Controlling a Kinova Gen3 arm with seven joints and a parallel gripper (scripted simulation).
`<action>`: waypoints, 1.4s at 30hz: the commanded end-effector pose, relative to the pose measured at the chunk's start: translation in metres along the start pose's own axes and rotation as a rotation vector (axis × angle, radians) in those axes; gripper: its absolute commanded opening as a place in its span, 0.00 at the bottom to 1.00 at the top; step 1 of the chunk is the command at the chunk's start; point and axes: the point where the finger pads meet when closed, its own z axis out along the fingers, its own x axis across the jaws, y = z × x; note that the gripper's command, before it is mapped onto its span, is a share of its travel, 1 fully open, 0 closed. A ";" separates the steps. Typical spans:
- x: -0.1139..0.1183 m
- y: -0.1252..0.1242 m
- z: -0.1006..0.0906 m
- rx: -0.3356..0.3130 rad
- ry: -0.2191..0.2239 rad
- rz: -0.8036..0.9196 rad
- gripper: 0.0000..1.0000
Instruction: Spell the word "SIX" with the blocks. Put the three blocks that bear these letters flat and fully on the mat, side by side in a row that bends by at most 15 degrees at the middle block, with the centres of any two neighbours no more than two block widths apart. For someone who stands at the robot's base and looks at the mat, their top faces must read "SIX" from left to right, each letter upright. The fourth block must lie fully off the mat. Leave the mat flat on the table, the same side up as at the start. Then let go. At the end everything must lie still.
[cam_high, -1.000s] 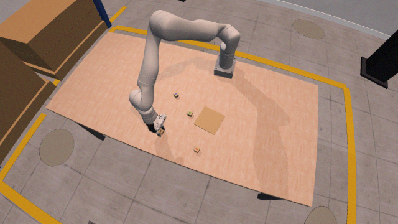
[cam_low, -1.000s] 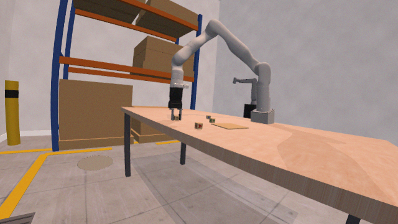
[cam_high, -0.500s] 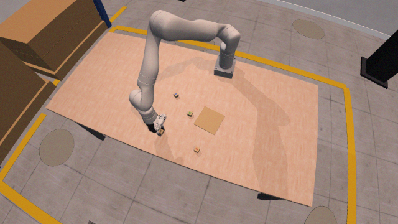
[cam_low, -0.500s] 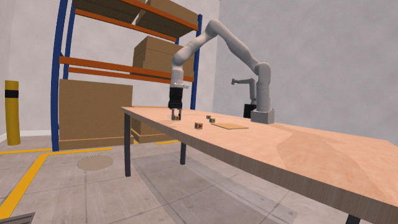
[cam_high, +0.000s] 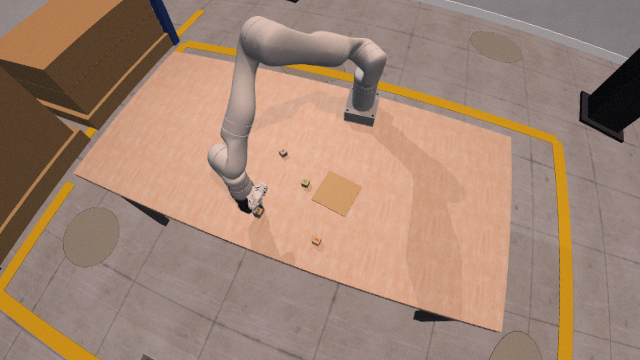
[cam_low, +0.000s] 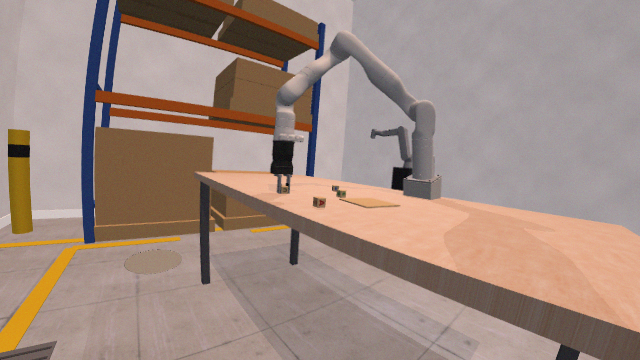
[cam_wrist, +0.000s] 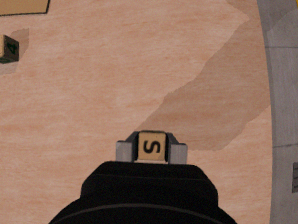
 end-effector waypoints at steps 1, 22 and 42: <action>0.001 0.000 -0.001 -0.001 0.002 0.000 0.49; 0.001 0.000 -0.005 -0.001 0.002 0.000 0.49; 0.001 0.000 -0.101 -0.001 0.002 0.000 0.49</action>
